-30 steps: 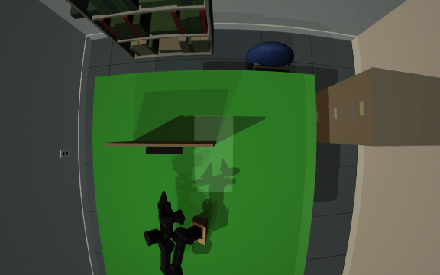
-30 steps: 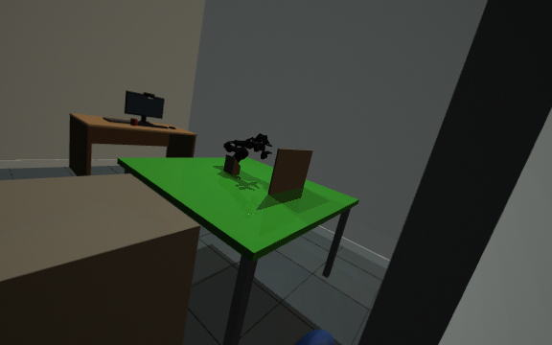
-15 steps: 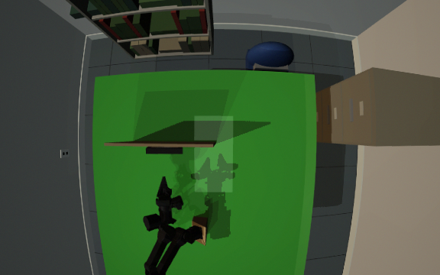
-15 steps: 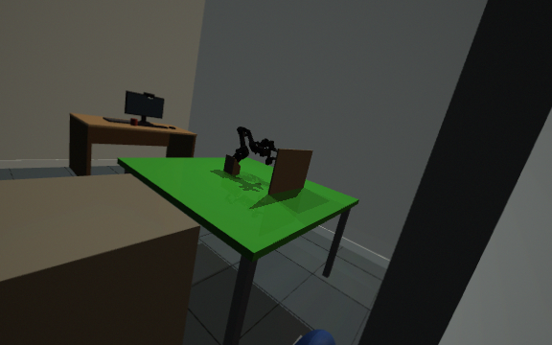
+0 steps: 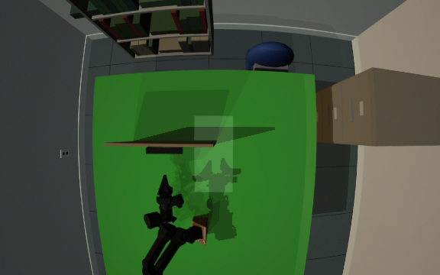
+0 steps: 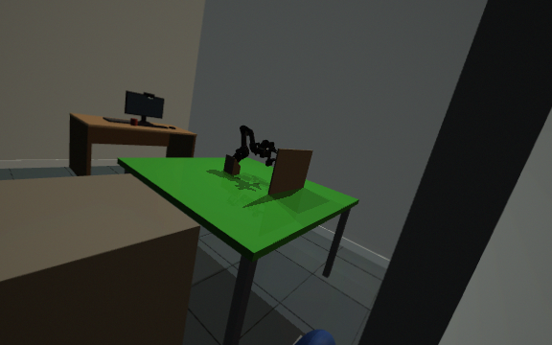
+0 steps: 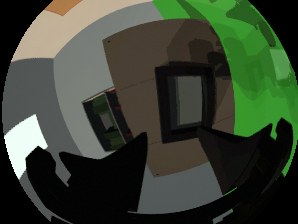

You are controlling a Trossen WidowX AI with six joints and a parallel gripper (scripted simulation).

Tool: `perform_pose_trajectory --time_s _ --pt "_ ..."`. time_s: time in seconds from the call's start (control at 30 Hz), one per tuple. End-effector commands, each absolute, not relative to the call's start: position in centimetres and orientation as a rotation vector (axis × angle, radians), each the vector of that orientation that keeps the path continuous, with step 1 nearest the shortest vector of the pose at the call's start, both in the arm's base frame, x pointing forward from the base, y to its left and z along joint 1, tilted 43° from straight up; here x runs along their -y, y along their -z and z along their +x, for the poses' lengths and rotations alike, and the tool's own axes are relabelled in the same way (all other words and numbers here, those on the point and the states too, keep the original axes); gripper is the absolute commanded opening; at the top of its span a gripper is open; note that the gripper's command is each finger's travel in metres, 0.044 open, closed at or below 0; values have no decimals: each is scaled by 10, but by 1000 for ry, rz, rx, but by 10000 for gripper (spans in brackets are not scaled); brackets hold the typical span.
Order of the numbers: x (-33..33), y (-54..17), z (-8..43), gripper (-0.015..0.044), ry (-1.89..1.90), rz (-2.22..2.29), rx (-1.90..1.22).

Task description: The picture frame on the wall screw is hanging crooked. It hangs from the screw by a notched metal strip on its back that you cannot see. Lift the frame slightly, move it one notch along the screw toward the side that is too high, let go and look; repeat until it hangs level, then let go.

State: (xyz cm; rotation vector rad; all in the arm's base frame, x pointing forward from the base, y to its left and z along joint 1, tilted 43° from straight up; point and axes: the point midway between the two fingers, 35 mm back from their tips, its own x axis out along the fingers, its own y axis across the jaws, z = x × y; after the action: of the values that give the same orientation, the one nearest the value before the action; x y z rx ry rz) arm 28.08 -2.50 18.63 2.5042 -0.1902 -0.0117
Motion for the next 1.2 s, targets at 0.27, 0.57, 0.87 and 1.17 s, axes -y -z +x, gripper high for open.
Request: perform_pose_trajectory --time_s 0.27,0.57,0.87,1.17 --pt "34 -191 346 260 8 2498 191" --pt "36 -189 356 260 7 2498 191" --pt "36 -189 359 260 7 2498 191" --pt "38 -190 373 260 6 2498 191"
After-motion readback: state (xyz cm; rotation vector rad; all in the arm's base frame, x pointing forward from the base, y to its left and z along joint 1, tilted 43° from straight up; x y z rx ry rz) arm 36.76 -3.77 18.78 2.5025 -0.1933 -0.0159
